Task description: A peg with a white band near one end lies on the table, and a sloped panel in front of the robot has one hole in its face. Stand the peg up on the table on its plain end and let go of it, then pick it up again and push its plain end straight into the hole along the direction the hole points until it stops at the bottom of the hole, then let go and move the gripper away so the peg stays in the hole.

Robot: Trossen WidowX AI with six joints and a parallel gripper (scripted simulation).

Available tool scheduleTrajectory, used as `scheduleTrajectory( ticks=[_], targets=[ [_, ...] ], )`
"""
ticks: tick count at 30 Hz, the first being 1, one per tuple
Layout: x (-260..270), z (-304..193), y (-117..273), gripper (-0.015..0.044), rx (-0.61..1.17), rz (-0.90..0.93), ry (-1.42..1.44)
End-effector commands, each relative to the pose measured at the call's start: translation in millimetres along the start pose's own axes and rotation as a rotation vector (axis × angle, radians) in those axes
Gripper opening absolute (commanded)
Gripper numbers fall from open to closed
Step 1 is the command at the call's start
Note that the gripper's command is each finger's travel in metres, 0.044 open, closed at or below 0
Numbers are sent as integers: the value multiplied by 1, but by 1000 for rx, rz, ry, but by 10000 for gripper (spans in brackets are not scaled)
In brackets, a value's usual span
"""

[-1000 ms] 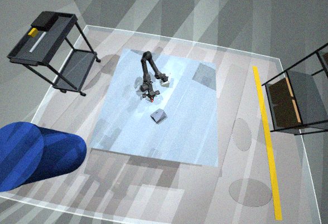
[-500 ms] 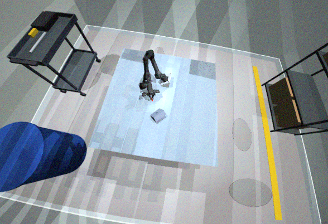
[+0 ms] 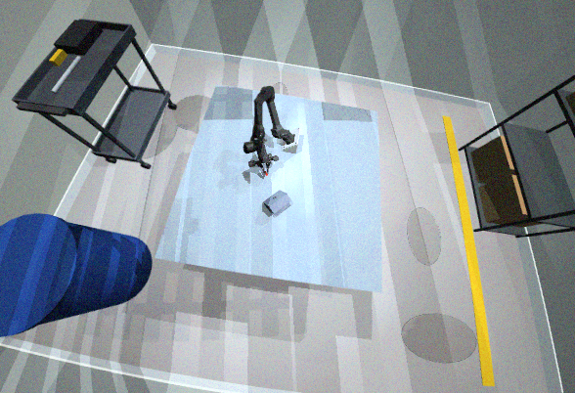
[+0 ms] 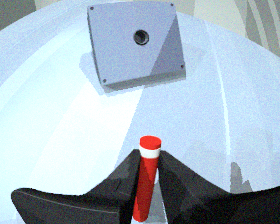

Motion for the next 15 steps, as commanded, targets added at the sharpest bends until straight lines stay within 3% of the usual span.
scheduleTrajectory(
  ticks=[1,15],
  targets=[
    [1,-6,3,50,-39,-5,4],
    [1,-23,10,50,-160,-7,6]
  ],
)
Point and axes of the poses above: the point midway between the two fingers, 35 mm back from their tips, its own y axis back along the fingers, its own x axis across the jaws, z = x × y, the point moved 10 cm from there along y, back along the fingers, and after that the axes turned 1 degree about y, right-handed, at the moved point
